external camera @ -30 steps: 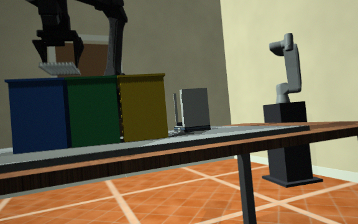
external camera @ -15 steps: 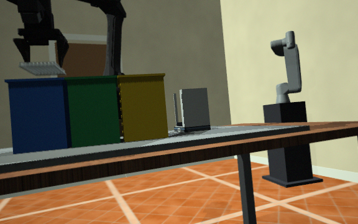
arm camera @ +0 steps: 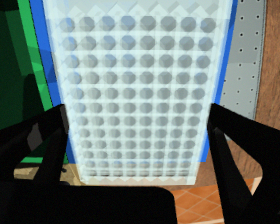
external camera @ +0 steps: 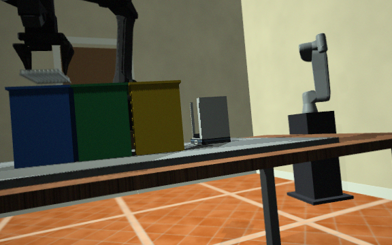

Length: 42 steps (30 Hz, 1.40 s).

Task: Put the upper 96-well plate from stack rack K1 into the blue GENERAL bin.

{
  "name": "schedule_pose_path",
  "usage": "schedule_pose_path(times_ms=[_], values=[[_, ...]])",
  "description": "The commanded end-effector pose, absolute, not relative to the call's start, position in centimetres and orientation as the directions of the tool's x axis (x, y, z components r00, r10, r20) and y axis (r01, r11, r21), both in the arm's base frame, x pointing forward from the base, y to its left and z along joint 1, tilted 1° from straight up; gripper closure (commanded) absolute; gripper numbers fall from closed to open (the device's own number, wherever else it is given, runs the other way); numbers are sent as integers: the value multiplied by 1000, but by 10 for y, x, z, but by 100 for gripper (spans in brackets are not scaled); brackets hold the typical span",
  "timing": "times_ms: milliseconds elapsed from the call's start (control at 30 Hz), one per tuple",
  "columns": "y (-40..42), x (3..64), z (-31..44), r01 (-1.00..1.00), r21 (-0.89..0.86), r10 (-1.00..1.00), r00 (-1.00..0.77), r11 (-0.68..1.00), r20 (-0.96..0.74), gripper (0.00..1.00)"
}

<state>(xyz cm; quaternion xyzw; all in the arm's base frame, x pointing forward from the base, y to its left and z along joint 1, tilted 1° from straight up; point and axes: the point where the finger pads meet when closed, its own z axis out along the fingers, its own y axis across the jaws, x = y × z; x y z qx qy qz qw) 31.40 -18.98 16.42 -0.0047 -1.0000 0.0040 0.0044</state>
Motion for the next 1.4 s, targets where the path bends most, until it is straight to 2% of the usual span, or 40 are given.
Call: schedule_pose_path(times_ms=[0, 800, 900, 1367], values=[[-194, 324, 177, -3, -25, -3, -1000, 1000, -21, 100], [-191, 318, 133, -12, -8, -12, -1000, 1000, 8, 100], [-199, 331, 150, -10, -34, -11, -999, 999, -35, 100], [-195, 325, 146, -3, -25, -3, -1000, 1000, -20, 100]])
